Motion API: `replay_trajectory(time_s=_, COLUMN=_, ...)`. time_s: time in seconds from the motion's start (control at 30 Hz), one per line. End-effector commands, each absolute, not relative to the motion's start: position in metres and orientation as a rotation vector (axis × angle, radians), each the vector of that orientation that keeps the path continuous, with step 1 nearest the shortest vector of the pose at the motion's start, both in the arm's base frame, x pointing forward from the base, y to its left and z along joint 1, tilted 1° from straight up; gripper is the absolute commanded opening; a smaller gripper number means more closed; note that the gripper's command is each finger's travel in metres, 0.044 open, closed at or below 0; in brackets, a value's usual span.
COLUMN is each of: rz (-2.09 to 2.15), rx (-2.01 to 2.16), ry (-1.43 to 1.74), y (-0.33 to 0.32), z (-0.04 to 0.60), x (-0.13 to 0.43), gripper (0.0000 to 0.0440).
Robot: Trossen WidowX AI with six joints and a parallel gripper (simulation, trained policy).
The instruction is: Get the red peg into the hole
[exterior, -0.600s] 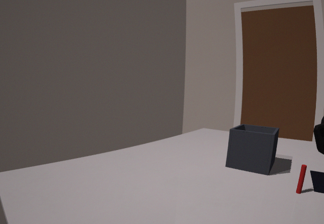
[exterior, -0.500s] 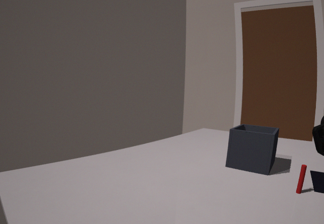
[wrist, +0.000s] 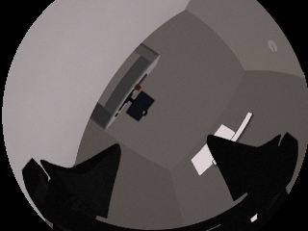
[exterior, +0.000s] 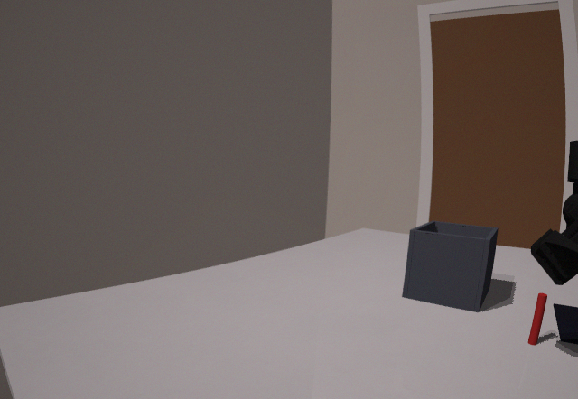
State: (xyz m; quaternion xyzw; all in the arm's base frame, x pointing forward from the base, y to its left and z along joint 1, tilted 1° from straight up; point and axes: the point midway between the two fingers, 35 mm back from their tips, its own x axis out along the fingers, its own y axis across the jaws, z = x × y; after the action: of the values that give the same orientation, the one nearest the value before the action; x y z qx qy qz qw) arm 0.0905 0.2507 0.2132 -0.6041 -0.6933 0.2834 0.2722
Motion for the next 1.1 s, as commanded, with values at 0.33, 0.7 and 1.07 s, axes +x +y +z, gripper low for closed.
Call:
replay_trajectory(time_s=0.33, rz=0.983, rx=-1.5, ry=-1.367, y=0.245, z=0.228, x=0.14, gripper=0.044)
replay_trajectory(time_s=0.7, rz=1.062, rx=-1.327, ry=-0.991, y=0.233, z=0.239, x=0.174, gripper=0.044)
replay_trajectory(time_s=1.07, rz=1.069, rx=-1.106, ry=-0.65, y=0.215, z=0.252, x=0.203, gripper=0.044)
